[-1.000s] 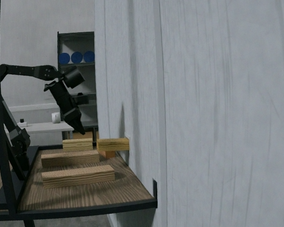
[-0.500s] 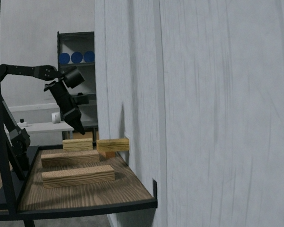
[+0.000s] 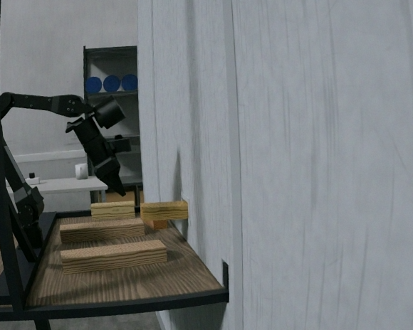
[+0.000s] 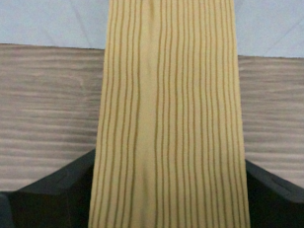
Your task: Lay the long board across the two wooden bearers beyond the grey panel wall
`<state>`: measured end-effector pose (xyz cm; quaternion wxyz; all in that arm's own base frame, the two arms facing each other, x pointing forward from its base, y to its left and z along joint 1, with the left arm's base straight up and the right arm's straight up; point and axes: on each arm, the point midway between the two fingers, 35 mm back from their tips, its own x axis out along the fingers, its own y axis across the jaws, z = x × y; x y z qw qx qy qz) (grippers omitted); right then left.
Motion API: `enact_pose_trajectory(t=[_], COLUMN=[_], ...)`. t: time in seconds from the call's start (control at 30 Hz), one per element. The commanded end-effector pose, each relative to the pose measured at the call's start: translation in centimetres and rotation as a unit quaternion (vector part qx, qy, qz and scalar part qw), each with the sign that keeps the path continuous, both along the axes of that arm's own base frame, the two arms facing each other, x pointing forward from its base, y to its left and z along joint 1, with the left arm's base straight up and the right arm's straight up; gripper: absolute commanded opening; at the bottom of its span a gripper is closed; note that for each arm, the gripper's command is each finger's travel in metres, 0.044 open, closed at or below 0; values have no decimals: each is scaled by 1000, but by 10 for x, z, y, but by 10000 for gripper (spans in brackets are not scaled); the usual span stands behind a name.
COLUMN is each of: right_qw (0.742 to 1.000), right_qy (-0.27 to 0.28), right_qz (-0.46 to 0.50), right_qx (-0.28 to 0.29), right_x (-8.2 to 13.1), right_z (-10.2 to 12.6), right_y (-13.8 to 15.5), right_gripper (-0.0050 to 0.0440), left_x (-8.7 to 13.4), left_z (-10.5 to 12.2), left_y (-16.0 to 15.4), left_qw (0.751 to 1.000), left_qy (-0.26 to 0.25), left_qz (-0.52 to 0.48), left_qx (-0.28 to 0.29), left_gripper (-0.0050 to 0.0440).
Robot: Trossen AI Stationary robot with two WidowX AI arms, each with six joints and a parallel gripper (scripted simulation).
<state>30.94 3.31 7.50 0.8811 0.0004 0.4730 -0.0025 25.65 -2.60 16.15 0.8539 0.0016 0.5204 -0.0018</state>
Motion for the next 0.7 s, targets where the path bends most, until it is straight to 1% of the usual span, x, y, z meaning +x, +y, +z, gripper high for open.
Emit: enact_pose_trajectory(t=[0.0,0.1,0.13,0.37,0.67], right_qw=[1000,1000,1000,1000,1000], right_qy=[-14,-16,-16,-18,-19], right_qz=[2,2,2,2,2], right_qx=[2,3,2,3,3], right_x=[1,6,7,16,46], right_z=[8,10,10,12,15], right_y=[0,1,1,1,0], right_gripper=[187,259,267,267,267], left_x=[9,13,14,20,33], left_z=[11,12,12,12,12], left_y=[1,1,1,1,1], left_qw=[1000,1000,1000,1000,1000], left_qy=[-18,-19,-19,-19,-19], left_qz=[0,0,0,0,0], left_qx=[-2,-2,-2,-2,-2], left_gripper=[400,400,400,400,400])
